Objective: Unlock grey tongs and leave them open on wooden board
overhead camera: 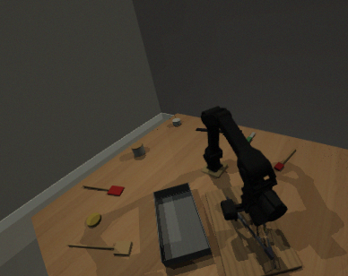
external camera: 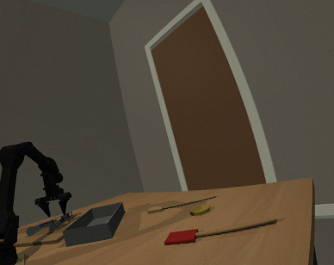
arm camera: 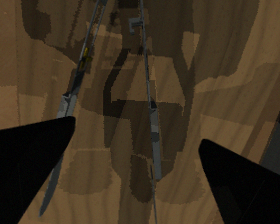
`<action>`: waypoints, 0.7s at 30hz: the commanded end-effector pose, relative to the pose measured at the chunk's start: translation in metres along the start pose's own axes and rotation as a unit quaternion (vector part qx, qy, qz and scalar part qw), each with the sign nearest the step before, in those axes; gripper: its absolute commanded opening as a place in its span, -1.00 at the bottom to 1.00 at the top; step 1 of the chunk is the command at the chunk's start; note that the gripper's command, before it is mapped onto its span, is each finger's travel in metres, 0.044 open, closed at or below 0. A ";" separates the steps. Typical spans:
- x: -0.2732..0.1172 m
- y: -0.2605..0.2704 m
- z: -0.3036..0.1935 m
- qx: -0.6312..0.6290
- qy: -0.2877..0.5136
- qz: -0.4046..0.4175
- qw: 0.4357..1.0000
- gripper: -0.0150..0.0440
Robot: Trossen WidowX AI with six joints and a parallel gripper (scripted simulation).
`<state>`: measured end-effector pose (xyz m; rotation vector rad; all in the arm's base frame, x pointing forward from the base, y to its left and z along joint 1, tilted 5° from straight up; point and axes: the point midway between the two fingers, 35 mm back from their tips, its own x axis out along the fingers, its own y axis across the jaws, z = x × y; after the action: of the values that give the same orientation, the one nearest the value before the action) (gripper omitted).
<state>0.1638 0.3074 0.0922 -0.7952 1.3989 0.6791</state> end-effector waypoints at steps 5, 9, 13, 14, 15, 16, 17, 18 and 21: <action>-0.079 -0.106 -0.002 0.006 -0.009 -0.002 1.000 1.00; -0.093 -0.123 -0.009 0.005 -0.008 -0.003 1.000 1.00; -0.096 -0.123 -0.009 0.005 -0.011 -0.003 1.000 1.00; -0.101 -0.123 -0.009 0.004 -0.017 -0.004 1.000 1.00; -0.108 -0.122 -0.010 0.004 -0.024 -0.005 1.000 1.00; -0.118 -0.121 -0.011 0.003 -0.035 -0.007 0.999 1.00; -0.128 -0.120 -0.012 0.003 -0.045 -0.009 0.999 1.00; -0.131 -0.120 -0.013 0.003 -0.048 -0.009 0.999 1.00; -0.131 -0.120 -0.013 0.003 -0.048 -0.009 0.999 1.00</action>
<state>0.2457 0.2346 0.2249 -0.7597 1.3196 0.6850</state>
